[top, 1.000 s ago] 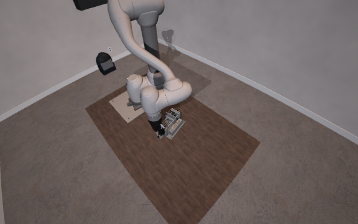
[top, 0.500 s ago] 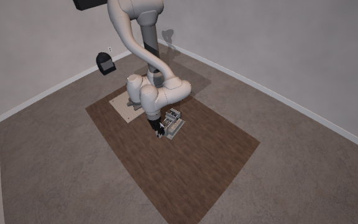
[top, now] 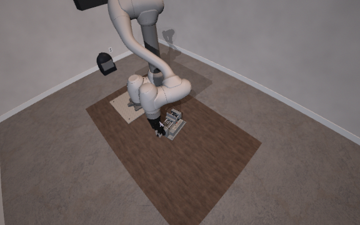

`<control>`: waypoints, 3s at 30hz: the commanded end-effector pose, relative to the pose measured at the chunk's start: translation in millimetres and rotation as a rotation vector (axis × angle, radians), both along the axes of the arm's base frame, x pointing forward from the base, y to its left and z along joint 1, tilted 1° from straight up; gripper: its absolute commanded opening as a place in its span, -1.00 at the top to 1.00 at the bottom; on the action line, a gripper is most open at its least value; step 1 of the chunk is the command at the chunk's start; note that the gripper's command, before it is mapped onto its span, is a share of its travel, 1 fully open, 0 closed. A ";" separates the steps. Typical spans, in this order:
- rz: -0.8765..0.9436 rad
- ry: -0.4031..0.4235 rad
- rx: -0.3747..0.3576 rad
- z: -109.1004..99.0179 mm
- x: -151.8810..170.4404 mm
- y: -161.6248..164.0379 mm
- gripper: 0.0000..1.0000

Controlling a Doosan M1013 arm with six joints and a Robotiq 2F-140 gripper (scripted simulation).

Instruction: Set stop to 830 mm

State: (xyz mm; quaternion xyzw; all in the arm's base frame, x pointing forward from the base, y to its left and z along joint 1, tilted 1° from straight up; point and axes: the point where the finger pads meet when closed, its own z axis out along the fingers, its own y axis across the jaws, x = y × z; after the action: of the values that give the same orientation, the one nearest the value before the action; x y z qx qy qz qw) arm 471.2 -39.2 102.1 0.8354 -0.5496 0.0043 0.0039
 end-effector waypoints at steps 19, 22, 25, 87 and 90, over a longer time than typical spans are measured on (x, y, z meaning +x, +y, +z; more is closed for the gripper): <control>0.001 0.001 0.000 4.8 -21.9 -9.3 0.92; 0.001 0.001 0.000 2.7 -27.1 -11.6 0.92; 0.001 0.001 0.000 -0.7 -32.0 -13.8 0.92; 0.001 0.001 0.000 -26.8 10.4 4.2 0.92; 0.001 0.001 0.000 -19.8 10.4 4.3 0.92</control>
State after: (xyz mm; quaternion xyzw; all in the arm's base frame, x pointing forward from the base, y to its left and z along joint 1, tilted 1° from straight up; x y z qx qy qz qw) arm 481.9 -34.9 78.8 0.8353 -0.5497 0.0041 0.0041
